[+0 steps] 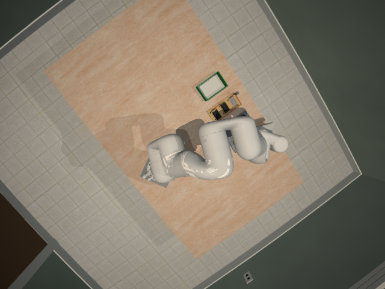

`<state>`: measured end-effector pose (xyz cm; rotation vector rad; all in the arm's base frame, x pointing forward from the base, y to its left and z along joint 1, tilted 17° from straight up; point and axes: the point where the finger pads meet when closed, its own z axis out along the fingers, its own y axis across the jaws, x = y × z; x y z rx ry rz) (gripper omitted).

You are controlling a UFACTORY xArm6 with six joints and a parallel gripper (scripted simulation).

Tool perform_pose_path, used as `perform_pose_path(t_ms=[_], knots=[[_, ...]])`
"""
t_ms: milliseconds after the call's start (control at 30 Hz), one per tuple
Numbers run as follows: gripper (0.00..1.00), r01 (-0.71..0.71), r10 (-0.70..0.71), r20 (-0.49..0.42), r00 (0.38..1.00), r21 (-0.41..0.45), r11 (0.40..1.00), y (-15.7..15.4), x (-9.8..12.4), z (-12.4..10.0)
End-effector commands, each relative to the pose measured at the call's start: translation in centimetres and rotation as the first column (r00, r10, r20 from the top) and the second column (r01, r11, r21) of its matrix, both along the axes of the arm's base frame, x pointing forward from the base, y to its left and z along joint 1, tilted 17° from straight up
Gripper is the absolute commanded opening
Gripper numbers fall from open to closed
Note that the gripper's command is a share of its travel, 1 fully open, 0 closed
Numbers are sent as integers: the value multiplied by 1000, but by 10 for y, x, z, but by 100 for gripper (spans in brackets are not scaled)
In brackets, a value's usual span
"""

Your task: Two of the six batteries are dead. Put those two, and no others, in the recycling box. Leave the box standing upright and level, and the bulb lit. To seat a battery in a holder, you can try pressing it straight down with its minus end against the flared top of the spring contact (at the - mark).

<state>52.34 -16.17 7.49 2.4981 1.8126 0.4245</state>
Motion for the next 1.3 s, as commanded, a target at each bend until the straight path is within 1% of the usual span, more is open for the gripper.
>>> perform_pose_path(t_ms=[0, 367, 567, 1267], knots=[[28, -128, 129, 31, 991, -23, 992, -1, 1, 2], [28, -256, 259, 44, 965, -60, 965, -1, 1, 2], [28, -303, 307, 48, 950, -75, 950, -1, 1, 2], [28, -333, 338, 50, 940, -84, 939, -1, 1, 2]])
